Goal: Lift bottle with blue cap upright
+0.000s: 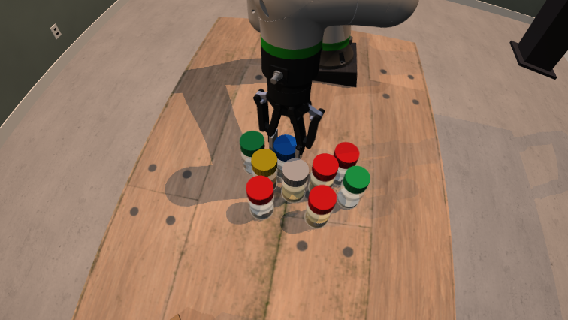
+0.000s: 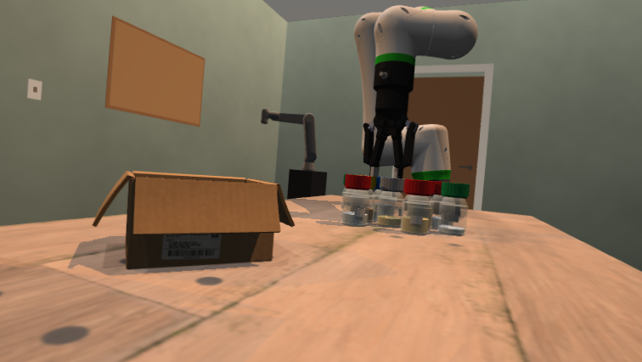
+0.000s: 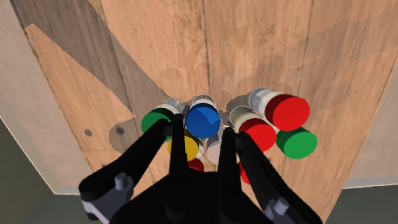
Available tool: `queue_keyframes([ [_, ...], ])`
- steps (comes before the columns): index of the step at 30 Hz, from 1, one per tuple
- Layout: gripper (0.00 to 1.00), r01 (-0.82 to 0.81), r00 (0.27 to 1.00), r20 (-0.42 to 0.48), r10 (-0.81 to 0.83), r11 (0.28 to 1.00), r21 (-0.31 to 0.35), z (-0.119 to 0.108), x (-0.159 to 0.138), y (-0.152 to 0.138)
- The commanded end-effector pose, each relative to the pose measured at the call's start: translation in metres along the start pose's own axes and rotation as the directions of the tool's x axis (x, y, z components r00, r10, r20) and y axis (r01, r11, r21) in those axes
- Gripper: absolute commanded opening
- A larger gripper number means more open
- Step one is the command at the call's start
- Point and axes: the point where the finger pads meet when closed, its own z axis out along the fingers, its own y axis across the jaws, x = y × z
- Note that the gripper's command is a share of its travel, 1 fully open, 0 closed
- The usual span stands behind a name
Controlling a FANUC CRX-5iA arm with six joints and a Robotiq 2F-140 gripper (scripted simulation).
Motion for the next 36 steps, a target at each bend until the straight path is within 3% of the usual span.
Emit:
queue_keyframes([
  [1,0.1,0.0,1.0,0.001,0.0,1.0,0.0,-0.003,0.0,0.0],
  [27,0.1,0.0,1.0,0.001,0.0,1.0,0.0,-0.05,0.0,0.0],
  [36,0.1,0.0,1.0,0.001,0.0,1.0,0.0,-0.052,0.0,0.0],
])
